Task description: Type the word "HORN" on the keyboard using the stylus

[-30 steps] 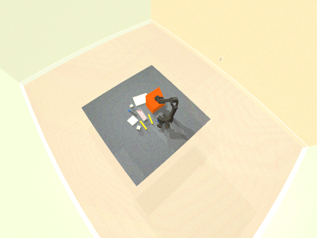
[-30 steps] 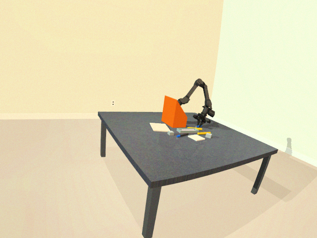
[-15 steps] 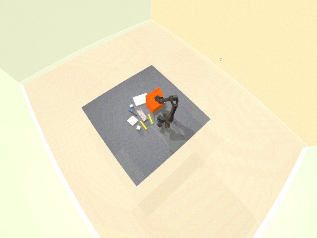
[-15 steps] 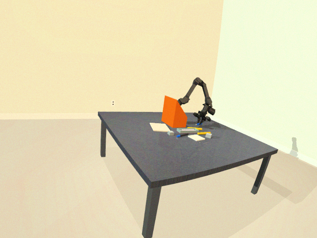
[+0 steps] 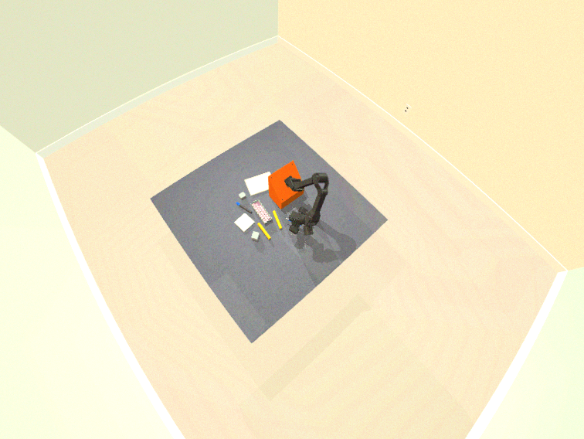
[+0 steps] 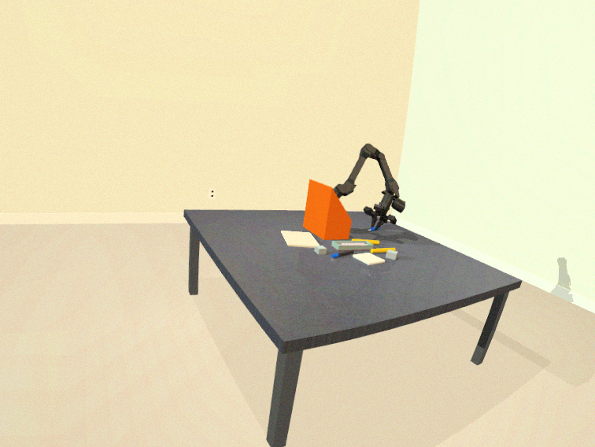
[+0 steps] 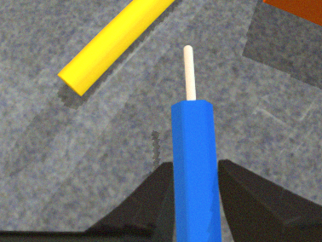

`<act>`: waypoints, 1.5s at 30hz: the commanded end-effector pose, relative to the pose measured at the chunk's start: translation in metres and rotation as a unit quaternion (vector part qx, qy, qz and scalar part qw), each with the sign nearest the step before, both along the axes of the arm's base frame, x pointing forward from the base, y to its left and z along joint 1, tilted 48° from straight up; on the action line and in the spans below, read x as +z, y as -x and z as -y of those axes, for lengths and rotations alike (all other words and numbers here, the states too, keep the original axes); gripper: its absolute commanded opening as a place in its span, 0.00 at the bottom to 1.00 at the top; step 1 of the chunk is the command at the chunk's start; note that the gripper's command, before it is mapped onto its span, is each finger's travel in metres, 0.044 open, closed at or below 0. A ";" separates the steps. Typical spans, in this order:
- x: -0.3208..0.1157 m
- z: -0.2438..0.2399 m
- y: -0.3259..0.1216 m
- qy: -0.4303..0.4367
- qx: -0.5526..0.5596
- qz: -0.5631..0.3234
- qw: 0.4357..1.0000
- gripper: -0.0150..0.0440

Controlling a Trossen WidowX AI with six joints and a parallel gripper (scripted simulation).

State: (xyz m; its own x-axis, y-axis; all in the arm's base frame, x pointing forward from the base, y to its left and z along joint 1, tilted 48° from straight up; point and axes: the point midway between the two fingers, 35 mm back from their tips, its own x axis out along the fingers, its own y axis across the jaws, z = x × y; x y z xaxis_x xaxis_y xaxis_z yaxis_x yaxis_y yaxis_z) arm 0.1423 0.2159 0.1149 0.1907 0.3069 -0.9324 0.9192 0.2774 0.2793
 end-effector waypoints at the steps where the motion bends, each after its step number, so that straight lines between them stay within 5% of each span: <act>1: 0.001 0.002 -0.009 0.020 0.040 0.018 0.999 0.25; 22: -0.008 0.021 -0.046 0.140 0.314 0.077 0.936 0.25; 45: -0.019 0.049 -0.084 0.222 0.597 0.081 0.767 0.25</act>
